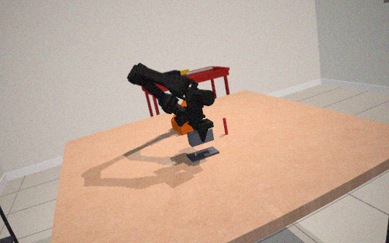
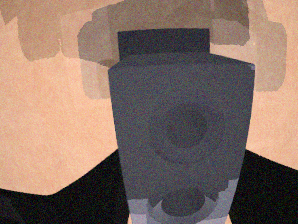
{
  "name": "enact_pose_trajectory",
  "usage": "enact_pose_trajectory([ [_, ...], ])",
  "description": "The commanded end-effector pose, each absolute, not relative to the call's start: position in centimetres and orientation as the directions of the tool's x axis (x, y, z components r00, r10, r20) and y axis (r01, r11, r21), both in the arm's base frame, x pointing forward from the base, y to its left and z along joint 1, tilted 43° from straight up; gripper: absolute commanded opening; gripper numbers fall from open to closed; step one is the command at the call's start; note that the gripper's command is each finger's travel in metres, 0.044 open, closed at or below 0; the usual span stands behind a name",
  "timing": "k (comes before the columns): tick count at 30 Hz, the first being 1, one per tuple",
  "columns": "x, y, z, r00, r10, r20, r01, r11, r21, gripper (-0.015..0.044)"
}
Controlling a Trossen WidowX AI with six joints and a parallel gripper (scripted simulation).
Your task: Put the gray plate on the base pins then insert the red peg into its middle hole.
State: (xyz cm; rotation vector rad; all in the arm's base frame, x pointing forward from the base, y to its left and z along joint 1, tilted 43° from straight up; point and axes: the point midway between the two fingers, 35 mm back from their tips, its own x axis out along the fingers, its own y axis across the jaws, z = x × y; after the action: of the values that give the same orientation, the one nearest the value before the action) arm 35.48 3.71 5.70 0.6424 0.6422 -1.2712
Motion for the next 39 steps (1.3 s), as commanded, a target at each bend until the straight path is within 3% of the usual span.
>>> enact_pose_trajectory([
  [1, 35.3, 3.2, 5.6, 0.175, -0.652, -0.738, 0.982, 0.174, 0.079, 0.0000],
  [39, 35.6, 2.2, 4.6, 0.175, -0.652, -0.737, 0.982, 0.174, 0.079, 0.0000],
])
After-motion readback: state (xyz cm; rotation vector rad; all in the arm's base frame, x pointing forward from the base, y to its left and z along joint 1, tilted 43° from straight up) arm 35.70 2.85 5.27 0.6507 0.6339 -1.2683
